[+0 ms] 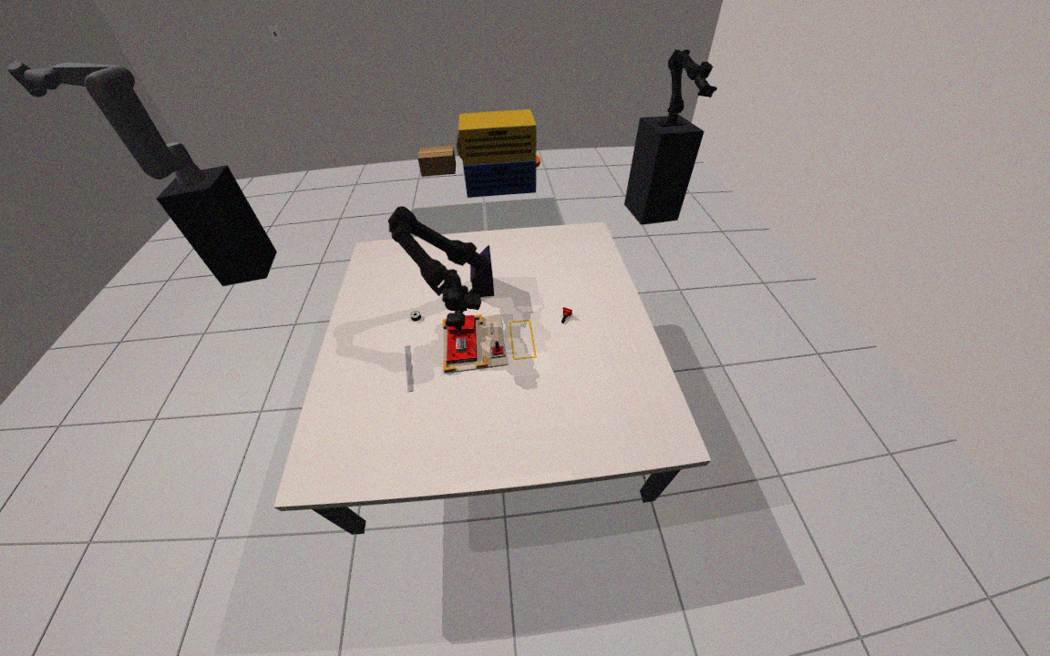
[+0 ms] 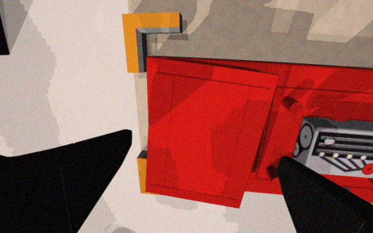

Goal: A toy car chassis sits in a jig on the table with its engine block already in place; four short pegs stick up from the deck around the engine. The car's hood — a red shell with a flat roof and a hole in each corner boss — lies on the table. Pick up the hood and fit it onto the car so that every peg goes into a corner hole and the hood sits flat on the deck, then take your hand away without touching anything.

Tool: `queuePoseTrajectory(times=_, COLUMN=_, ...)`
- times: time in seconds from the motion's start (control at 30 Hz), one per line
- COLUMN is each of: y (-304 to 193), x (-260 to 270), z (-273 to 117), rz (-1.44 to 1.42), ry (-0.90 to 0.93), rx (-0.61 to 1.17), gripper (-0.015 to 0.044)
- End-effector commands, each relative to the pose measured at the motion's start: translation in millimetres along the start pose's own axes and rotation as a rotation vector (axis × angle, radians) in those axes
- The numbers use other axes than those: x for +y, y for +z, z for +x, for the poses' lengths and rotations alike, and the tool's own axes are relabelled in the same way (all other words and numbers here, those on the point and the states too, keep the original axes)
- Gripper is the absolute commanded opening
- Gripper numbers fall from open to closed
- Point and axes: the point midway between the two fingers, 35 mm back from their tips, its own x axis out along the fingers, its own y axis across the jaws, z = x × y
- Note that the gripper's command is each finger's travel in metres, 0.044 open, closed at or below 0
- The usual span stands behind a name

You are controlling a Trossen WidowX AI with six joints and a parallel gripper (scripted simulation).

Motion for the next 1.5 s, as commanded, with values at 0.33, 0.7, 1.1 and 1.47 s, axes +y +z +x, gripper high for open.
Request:
queuePoseTrajectory(times=0.33, y=-0.2, x=1.7, z=7.6, rz=-0.007, ry=0.003, rx=0.006, gripper=0.0440)
queuePoseTrajectory(times=0.7, y=-0.2, x=1.6, z=13.1, rz=-0.007, ry=0.003, rx=0.006, gripper=0.0440)
queuePoseTrajectory(times=1.1, y=-0.3, x=1.7, z=18.9, rz=-0.007, ry=0.003, rx=0.006, gripper=0.0440)
queuePoseTrajectory(times=1.47, y=-0.5, x=2.0, z=24.3, rz=-0.007, ry=0.003, rx=0.006, gripper=0.0440)
